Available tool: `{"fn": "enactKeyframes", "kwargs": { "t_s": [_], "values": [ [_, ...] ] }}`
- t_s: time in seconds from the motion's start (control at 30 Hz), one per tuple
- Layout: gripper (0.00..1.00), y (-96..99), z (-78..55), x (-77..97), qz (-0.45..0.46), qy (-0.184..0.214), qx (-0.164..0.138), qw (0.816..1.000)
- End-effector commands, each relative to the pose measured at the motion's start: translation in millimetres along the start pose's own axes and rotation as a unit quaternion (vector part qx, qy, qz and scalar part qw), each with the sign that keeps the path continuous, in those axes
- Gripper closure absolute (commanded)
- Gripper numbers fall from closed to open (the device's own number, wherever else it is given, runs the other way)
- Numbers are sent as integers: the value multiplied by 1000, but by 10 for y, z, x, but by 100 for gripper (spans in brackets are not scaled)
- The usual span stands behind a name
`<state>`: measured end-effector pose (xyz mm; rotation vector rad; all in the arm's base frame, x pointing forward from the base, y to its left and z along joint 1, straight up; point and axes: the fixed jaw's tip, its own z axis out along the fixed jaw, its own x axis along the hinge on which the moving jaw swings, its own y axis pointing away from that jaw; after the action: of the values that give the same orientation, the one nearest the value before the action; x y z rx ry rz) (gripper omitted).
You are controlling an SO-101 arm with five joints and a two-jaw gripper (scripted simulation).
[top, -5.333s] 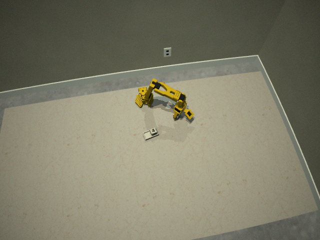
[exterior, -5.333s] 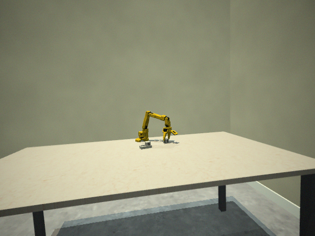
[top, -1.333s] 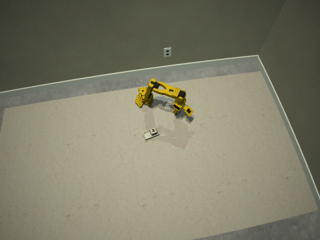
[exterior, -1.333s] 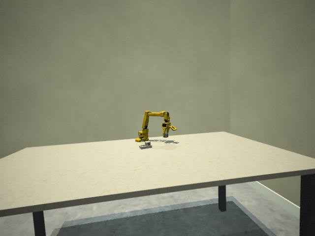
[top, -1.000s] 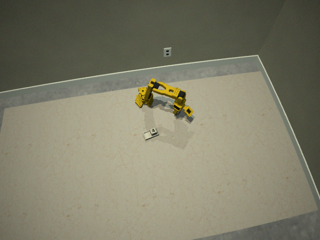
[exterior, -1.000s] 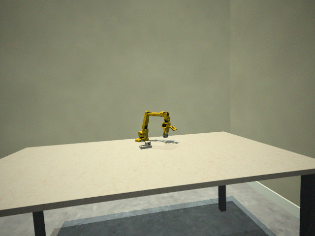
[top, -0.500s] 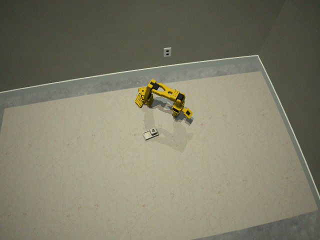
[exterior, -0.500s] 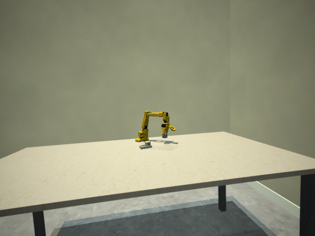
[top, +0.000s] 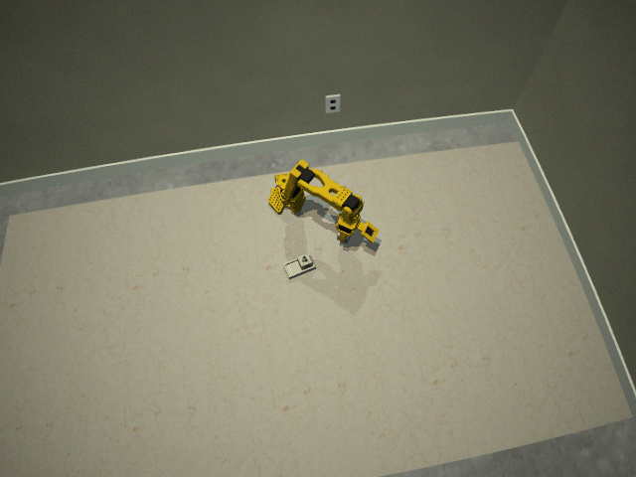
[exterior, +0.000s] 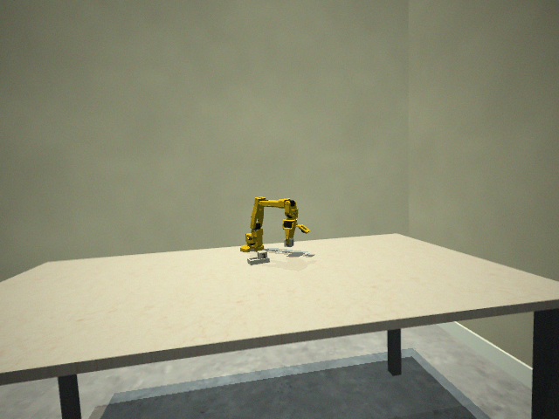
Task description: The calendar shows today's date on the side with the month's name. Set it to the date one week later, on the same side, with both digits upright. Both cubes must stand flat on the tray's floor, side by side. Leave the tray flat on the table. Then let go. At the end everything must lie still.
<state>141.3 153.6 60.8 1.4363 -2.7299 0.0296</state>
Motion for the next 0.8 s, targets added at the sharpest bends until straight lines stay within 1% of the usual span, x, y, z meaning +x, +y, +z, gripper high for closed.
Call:
{"fn": "enactKeyframes", "kwargs": {
  "t_s": [0.0, 0.4, 0.47, 0.77],
  "values": [
    [100, -113, -134, -35, -26, -39, 8, 999],
    [100, -526, -118, 119, -124, -37, 13, 991],
    [100, -526, -118, 119, -124, -37, 13, 991],
    [100, -862, -100, 319, -210, -34, 18, 977]
  ]
}}
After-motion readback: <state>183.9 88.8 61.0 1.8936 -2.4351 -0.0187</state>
